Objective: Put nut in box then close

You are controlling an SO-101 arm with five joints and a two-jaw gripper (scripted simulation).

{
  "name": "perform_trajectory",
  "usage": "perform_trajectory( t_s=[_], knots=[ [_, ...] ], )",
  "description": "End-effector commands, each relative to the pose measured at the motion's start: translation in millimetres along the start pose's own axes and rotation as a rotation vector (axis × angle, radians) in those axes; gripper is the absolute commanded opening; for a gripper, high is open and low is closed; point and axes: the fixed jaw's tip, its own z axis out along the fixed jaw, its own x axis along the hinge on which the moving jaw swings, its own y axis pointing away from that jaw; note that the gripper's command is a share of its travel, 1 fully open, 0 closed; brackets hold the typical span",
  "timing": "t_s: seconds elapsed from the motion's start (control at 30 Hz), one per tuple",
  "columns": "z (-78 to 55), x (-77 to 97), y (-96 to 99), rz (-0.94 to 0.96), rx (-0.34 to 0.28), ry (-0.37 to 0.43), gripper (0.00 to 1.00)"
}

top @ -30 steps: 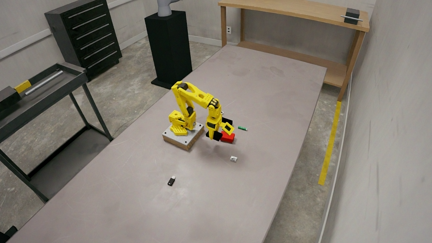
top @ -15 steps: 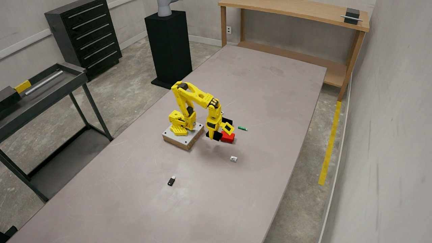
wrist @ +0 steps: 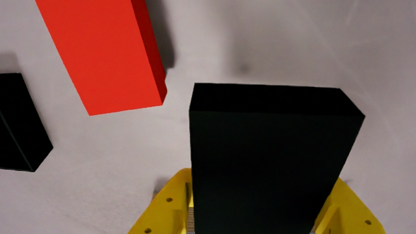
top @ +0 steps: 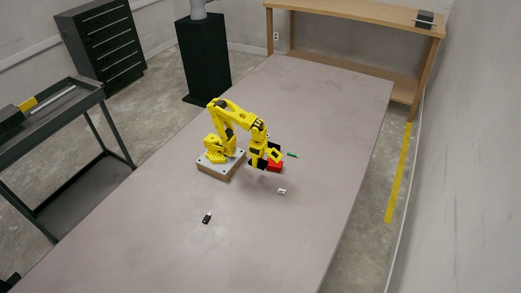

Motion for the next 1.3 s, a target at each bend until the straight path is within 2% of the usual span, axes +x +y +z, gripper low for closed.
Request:
perform_trajectory(
  t_s=[0.0, 1.27],
  knots=[
    [-2.5, -1.4, -1.2, 0.000, -0.002, -0.008, 0.20],
    [-5.3, -3.6, -1.0, 0.000, -0.002, -0.008, 0.20]
  ],
)
